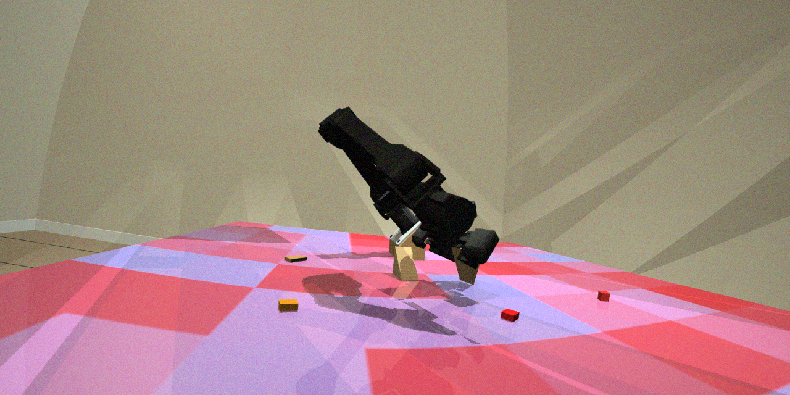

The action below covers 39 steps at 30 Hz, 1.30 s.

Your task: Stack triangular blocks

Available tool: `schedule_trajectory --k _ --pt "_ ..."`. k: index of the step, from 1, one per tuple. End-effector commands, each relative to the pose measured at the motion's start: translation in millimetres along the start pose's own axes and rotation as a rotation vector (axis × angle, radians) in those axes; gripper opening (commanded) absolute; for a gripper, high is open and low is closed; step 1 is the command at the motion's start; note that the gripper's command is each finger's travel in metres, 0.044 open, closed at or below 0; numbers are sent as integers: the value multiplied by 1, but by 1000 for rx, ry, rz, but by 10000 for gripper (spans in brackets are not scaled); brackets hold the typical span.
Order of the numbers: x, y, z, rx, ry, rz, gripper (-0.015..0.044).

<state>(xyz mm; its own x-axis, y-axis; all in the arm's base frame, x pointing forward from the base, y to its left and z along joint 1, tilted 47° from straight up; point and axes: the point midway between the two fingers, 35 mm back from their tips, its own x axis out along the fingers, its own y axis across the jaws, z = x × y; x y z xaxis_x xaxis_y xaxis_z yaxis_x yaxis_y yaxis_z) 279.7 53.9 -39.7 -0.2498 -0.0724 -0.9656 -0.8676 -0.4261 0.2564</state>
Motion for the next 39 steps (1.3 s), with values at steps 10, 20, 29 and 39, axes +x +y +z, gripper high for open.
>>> schedule_trajectory --k 10,20,29,39 --pt "0 0 2 -4 6 2 289" --pt "0 0 2 -4 6 2 440" --pt "-59 -2 68 -10 2 0 440" --pt "-23 12 76 99 366 213 440"
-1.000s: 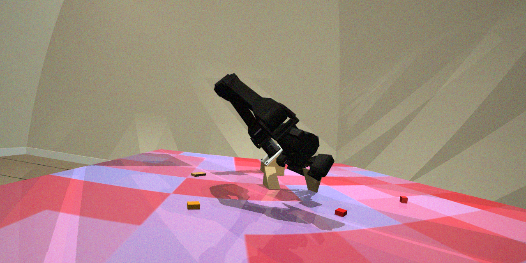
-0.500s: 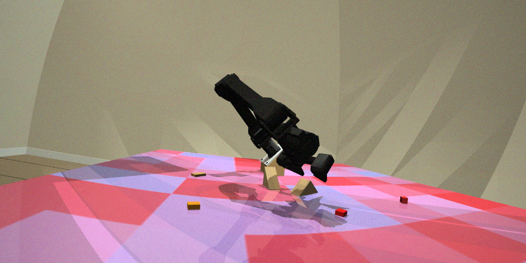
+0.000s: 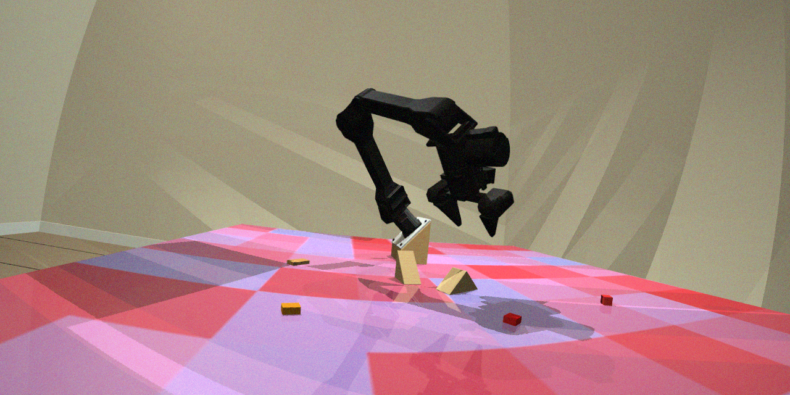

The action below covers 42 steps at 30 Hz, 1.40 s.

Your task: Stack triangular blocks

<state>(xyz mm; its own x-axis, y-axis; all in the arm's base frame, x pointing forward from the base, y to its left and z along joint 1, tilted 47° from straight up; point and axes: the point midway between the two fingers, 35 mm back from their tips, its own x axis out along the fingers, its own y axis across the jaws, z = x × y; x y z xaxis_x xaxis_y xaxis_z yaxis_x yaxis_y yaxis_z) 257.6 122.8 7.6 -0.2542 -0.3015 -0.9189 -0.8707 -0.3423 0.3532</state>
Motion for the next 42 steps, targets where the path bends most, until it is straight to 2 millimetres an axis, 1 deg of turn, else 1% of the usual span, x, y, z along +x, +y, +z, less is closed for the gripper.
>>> schedule_trajectory --k 1,3,6,8,11,13,19,22,29,34,36,40,42 --pt "30 10 6 48 254 132 440" --pt "41 13 7 79 449 164 440" --pt "52 13 8 96 747 140 440" --pt "56 9 12 85 938 78 440" --pt "62 -1 23 30 1194 -76 440" --pt "65 -6 31 -9 1288 -162 440" --pt "65 -7 31 -14 1300 -173 440" --pt "67 -9 22 -8 1311 -169 440" --pt "75 -15 -28 12 1364 -145 440" --pt "83 -17 -63 11 1397 -142 440" --pt "84 -16 -67 10 1400 -142 440" --pt "84 -16 -67 10 1400 -142 440" --pt "84 -16 -66 17 1394 -137 387"
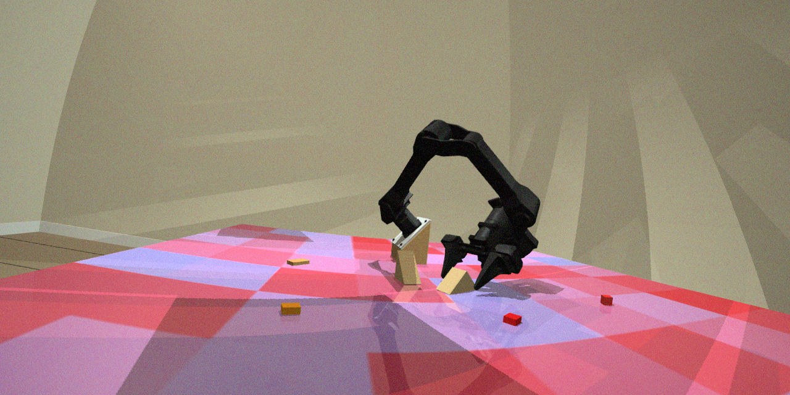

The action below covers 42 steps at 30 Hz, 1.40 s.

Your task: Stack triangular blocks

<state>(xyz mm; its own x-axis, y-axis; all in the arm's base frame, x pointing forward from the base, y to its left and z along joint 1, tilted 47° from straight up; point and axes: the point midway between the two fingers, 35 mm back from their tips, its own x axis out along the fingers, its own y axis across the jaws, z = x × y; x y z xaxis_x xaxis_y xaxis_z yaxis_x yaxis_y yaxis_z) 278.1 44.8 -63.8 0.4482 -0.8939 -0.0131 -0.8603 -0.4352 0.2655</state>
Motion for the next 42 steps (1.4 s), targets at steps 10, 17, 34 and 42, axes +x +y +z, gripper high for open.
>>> schedule_trajectory --k 10,17,34,42 --pt "0 0 0 1 -1 3 164" --pt "0 0 0 1 -1 3 78" --pt "-49 -2 -52 1 -69 -50 0" --pt "-72 3 -73 -6 -112 -85 0"
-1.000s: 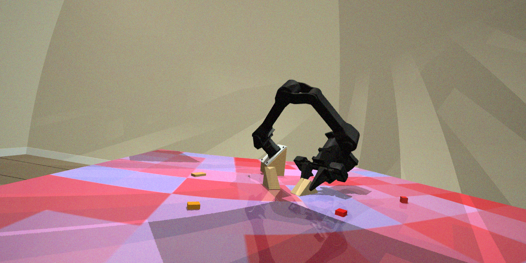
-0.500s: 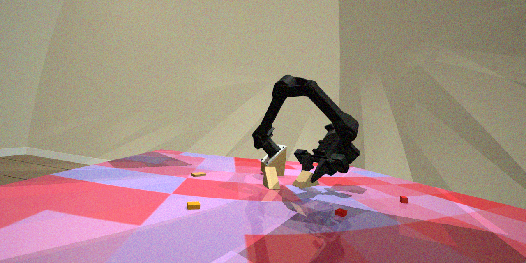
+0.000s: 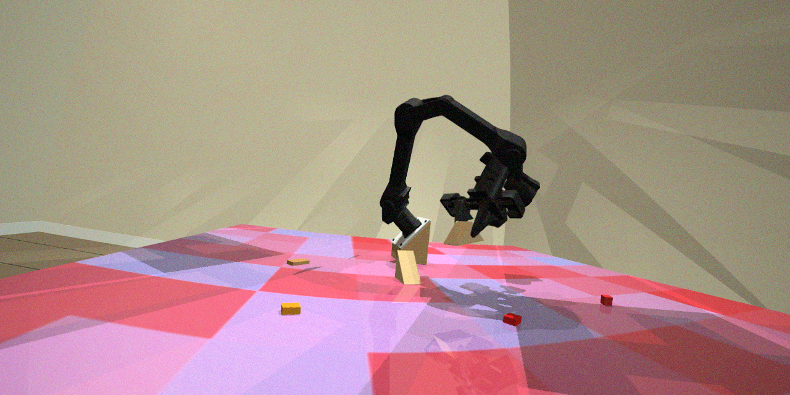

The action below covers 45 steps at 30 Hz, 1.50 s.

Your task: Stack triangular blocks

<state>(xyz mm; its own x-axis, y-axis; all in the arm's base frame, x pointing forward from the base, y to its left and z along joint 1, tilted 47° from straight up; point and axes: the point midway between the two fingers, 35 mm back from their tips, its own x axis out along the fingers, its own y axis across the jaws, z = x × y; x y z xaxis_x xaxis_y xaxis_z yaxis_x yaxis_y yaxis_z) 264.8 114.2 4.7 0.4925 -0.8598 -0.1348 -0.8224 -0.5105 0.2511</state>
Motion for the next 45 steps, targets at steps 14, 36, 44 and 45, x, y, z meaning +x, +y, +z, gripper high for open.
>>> schedule_trajectory --k 14,36,44,45 --pt "3 5 -5 -255 -132 53 0" --pt "8 7 -11 -736 -419 -16 0" --pt "8 5 -14 -904 -512 -104 0" --pt "8 4 -15 -924 -523 -117 0"
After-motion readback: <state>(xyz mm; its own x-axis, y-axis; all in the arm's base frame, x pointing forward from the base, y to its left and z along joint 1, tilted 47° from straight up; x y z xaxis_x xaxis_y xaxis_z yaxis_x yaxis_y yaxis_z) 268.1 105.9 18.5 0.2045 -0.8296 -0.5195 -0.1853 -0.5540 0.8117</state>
